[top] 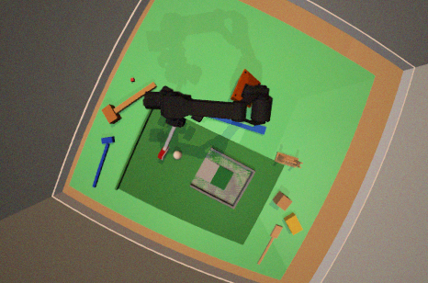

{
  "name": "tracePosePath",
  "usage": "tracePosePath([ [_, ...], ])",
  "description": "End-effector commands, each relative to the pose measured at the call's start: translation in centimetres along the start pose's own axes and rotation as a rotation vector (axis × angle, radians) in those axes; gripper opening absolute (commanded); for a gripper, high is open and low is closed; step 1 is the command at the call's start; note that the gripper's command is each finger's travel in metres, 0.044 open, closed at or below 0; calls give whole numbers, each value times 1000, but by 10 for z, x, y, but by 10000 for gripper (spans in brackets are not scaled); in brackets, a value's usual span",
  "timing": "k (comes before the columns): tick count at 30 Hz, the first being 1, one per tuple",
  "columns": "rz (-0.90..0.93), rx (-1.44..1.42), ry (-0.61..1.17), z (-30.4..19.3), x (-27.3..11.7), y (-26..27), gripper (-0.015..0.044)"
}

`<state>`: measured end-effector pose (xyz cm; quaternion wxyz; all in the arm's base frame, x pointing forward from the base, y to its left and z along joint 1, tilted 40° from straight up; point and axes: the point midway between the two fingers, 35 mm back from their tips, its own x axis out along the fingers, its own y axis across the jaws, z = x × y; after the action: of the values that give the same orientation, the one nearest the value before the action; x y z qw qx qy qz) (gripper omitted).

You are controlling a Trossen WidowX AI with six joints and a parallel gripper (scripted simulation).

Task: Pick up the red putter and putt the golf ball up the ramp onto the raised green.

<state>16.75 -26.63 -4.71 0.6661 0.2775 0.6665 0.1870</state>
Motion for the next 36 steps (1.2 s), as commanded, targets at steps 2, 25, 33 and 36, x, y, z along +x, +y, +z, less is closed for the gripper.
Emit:
tracePosePath([
  [2, 7, 7, -5, 1, 19, 1, 0],
  [25, 8, 7, -5, 1, 52, 1, 0],
  [33, 4, 1, 3, 0, 51, 1, 0],
  [36, 4, 1, 3, 0, 51, 1, 0],
])
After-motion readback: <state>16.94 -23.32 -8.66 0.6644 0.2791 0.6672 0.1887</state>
